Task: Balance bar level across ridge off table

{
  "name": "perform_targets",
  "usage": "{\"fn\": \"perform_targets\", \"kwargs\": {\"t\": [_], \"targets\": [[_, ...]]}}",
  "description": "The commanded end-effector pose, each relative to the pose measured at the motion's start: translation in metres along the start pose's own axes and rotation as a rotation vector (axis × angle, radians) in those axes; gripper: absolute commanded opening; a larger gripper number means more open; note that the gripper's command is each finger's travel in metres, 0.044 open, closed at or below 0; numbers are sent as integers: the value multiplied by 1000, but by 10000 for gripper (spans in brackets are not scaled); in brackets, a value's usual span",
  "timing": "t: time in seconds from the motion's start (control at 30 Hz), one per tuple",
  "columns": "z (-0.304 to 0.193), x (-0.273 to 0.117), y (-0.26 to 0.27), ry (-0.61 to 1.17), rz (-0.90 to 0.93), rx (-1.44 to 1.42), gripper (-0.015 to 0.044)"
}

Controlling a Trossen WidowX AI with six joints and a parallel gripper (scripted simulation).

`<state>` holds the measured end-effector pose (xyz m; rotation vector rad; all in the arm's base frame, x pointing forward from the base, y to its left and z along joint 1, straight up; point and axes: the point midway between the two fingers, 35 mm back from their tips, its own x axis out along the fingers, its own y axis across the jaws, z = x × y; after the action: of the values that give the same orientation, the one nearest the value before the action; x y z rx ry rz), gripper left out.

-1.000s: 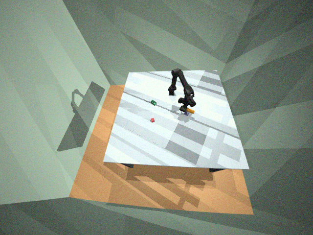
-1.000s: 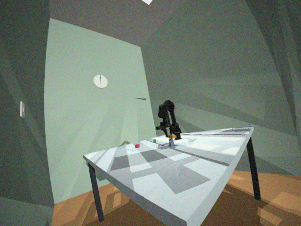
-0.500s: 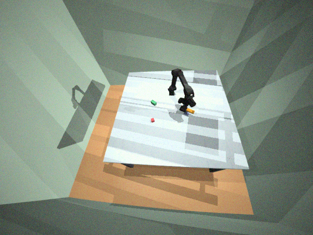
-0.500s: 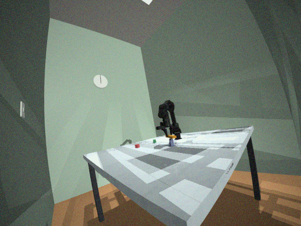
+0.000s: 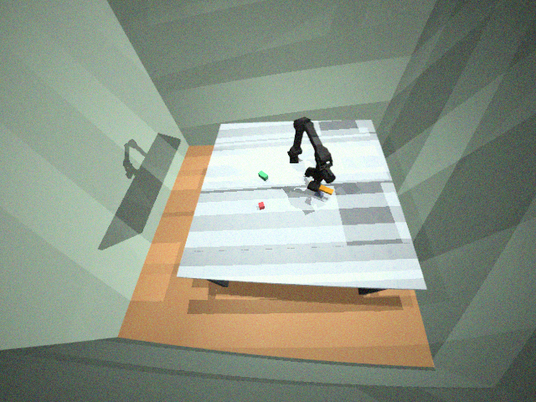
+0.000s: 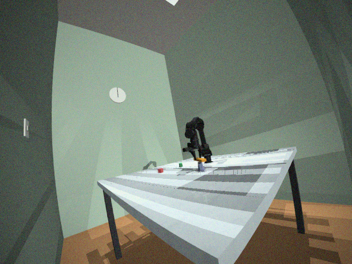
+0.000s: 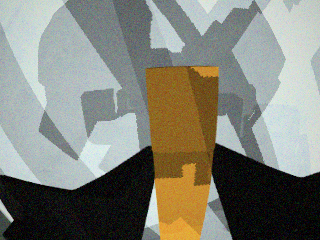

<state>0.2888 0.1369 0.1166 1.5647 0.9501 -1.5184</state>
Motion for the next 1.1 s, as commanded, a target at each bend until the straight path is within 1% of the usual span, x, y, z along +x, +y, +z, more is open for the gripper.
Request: {"fn": "perform_targets", "kwargs": {"t": [0.0, 1.07], "targets": [[0, 1, 0, 1, 2, 6, 0], [-1, 3, 0, 1, 2, 6, 0]]}}
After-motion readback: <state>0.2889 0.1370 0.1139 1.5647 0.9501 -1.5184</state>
